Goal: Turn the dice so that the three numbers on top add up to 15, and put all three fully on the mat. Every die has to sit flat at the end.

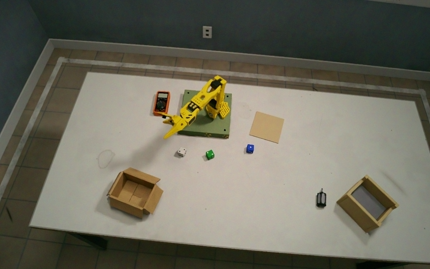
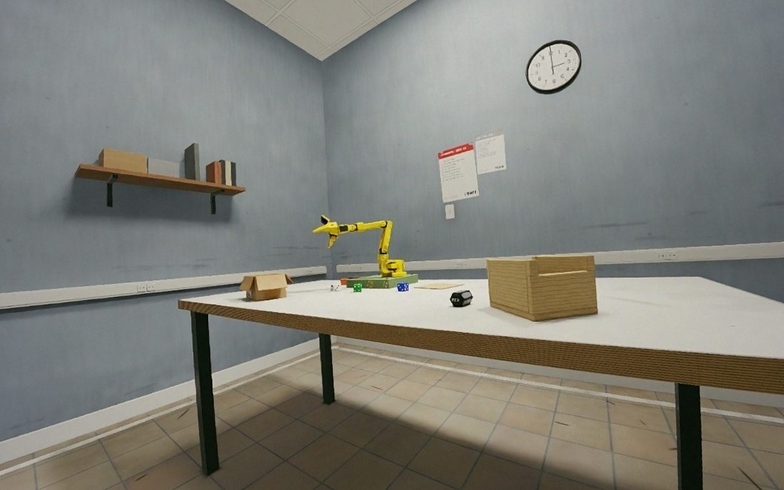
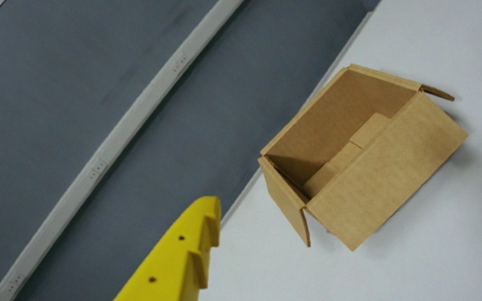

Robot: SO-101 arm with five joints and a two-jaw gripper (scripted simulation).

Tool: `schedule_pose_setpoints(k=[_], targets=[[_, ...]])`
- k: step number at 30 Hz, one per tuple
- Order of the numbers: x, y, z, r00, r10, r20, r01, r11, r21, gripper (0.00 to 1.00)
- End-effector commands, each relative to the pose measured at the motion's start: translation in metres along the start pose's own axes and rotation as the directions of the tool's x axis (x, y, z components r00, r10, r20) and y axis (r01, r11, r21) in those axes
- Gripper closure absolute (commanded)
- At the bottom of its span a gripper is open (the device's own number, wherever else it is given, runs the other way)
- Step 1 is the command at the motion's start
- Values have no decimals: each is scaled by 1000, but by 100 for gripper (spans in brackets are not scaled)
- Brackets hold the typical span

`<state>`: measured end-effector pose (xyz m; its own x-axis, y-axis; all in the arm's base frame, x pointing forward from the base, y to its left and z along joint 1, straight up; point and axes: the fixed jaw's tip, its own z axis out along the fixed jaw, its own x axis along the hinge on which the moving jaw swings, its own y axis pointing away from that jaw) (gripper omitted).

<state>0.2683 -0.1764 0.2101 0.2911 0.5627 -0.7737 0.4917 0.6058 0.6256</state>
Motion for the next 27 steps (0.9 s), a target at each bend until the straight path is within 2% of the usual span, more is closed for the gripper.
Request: schedule_pose_setpoints(k=[1, 7, 13, 15, 16, 22, 27], targets=[[31, -23, 1, 987, -101, -121, 110, 991, 75, 21], [75, -58, -9, 908, -259, -330, 314, 941, 126, 37], [115, -89, -31, 758, -373, -535, 493, 865, 95, 51], [115, -89, -31, 758, -373, -535, 493, 865, 95, 51], [132, -103, -41, 679, -404, -613, 554, 830, 66, 53], [155, -121, -62, 532, -445, -720, 633, 774, -12, 62], [161, -126, -69, 485, -454, -747, 650, 759, -39, 65]])
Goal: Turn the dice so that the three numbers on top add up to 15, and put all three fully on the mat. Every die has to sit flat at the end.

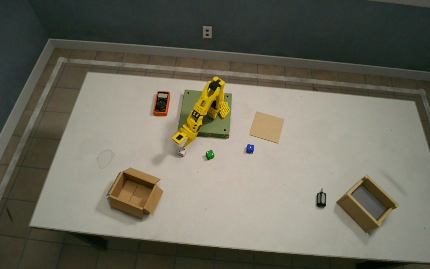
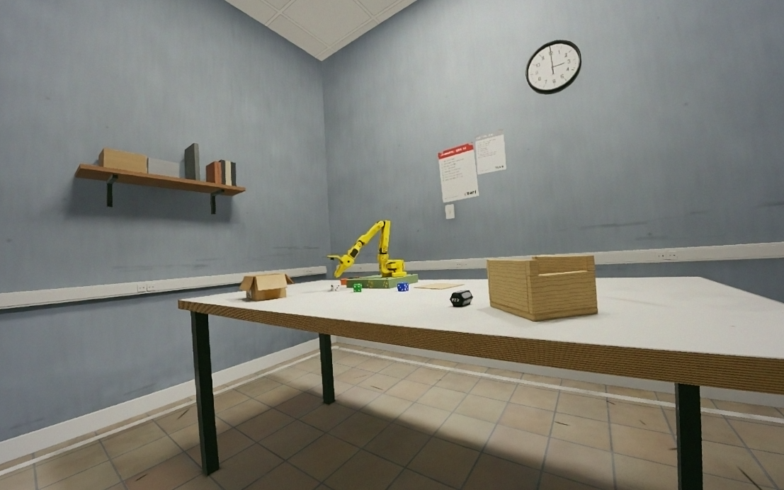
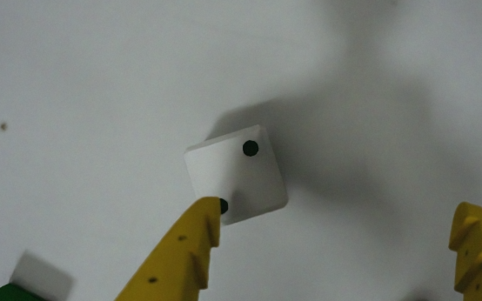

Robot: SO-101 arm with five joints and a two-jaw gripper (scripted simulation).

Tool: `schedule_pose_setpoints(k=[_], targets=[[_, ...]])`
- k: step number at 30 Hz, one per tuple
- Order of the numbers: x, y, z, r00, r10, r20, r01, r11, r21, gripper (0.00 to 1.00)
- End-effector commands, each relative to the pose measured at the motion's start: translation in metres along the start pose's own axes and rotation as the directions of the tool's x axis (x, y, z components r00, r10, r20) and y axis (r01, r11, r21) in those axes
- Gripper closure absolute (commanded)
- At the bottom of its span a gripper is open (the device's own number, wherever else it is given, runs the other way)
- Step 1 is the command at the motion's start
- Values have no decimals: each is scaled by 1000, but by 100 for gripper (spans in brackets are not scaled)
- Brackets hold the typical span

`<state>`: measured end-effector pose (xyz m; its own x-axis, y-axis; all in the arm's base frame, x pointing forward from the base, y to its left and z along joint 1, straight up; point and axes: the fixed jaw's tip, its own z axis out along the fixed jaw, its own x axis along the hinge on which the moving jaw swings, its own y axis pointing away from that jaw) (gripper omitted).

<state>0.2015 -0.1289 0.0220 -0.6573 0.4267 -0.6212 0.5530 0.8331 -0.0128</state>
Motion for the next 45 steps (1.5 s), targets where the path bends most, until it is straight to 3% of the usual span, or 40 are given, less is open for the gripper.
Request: schedule_pose_setpoints(k=[1, 5, 6, 45], targets=[[11, 2, 2, 998, -30, -47, 30, 1000, -8, 65], [12, 2, 2, 998, -31, -48, 31, 999, -8, 65], [23, 4, 4, 994, -47, -94, 46, 999, -15, 65], [23, 4, 4, 994, -47, -94, 46, 999, -15, 65]])
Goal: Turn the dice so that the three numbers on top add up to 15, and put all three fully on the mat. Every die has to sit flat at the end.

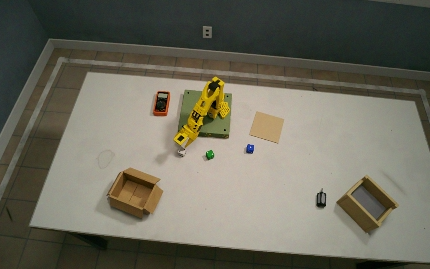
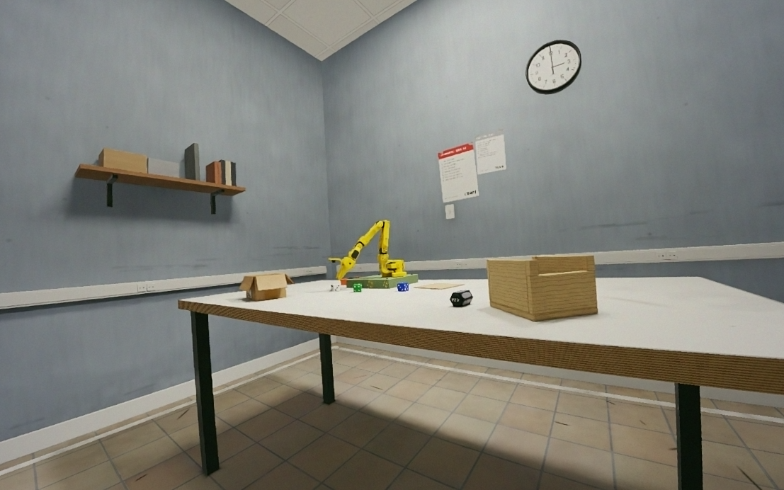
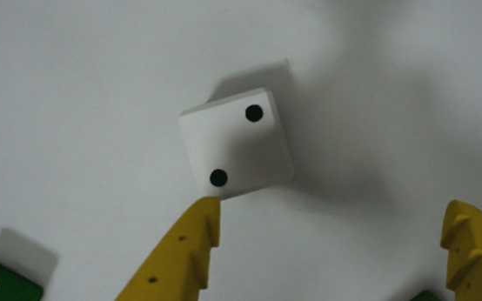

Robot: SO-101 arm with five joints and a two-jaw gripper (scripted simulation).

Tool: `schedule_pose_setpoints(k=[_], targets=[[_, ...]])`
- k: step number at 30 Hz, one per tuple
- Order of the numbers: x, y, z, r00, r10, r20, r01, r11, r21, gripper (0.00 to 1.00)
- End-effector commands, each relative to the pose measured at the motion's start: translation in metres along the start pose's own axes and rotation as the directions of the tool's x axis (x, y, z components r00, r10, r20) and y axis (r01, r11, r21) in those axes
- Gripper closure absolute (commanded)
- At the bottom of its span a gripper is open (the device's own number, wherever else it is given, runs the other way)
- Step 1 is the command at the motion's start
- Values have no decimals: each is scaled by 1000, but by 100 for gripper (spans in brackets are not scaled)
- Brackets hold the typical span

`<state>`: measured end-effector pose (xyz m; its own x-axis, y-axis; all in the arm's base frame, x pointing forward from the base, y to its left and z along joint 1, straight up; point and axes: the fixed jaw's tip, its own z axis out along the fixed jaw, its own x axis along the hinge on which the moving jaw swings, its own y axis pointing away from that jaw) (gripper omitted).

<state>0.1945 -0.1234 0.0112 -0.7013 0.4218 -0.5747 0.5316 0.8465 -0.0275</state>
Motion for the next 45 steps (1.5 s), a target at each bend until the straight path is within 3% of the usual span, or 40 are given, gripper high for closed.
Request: schedule_pose_setpoints(k=[1, 16, 26, 28, 34, 39, 45], targets=[[9, 3, 2, 999, -18, -37, 17, 1000, -10, 65], [10, 8, 1, 999, -33, -36, 33, 999, -21, 65], [29, 57, -18, 972, -235, -10, 230, 960, -158, 65], [29, 57, -18, 972, -235, -10, 230, 960, -158, 65], [50, 85, -32, 928, -372, 25, 366, 896, -251, 65], [60, 95, -39, 903, -428, 45, 421, 860, -289, 65], [62, 96, -39, 899, -435, 47, 429, 855, -293, 65]])
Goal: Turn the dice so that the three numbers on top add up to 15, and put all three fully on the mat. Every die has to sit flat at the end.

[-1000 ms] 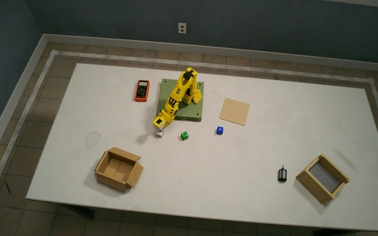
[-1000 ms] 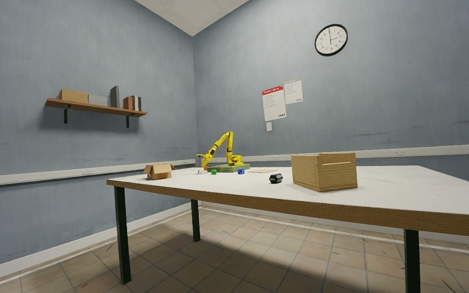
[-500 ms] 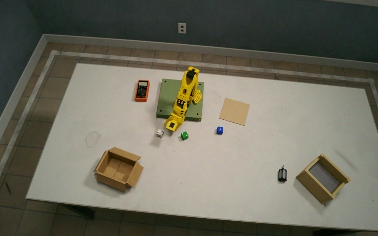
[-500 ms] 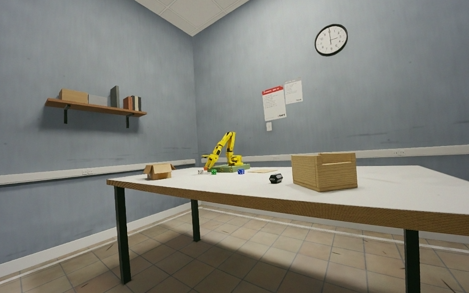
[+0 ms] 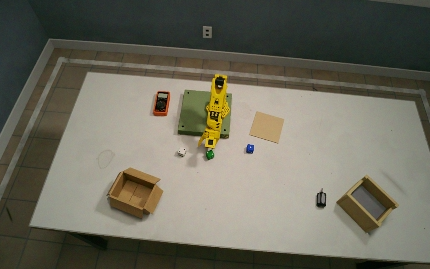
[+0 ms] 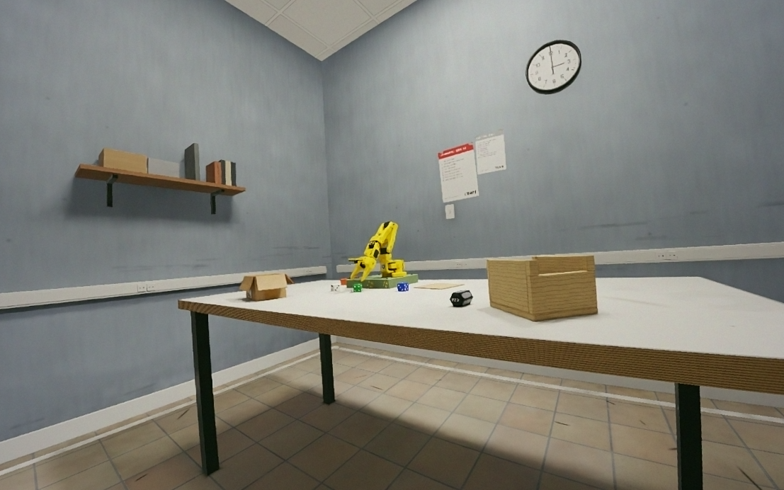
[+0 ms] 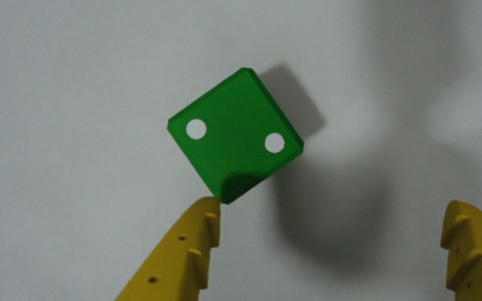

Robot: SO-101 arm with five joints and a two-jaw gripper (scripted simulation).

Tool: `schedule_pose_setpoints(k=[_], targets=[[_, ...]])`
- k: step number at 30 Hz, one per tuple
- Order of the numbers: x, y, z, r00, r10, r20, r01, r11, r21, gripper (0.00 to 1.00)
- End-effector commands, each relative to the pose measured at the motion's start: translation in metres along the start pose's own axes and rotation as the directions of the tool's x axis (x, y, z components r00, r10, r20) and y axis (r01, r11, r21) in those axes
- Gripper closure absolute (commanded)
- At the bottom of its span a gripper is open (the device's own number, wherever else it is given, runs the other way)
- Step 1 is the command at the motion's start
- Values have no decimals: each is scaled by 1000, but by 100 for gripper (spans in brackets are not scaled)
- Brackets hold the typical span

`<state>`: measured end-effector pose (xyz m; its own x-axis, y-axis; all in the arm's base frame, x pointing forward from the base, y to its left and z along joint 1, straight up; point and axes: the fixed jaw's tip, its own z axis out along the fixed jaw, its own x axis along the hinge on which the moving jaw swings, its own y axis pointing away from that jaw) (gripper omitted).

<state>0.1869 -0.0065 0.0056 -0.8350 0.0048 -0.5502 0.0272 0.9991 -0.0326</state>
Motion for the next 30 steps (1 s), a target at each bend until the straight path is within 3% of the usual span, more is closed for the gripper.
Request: schedule_pose_setpoints(k=[1, 30], targets=[[3, 3, -2, 1000, -9, -7, 9, 1000, -10, 65], [-3, 4, -5, 1000, -1, 25, 1, 1000, -11, 65]])
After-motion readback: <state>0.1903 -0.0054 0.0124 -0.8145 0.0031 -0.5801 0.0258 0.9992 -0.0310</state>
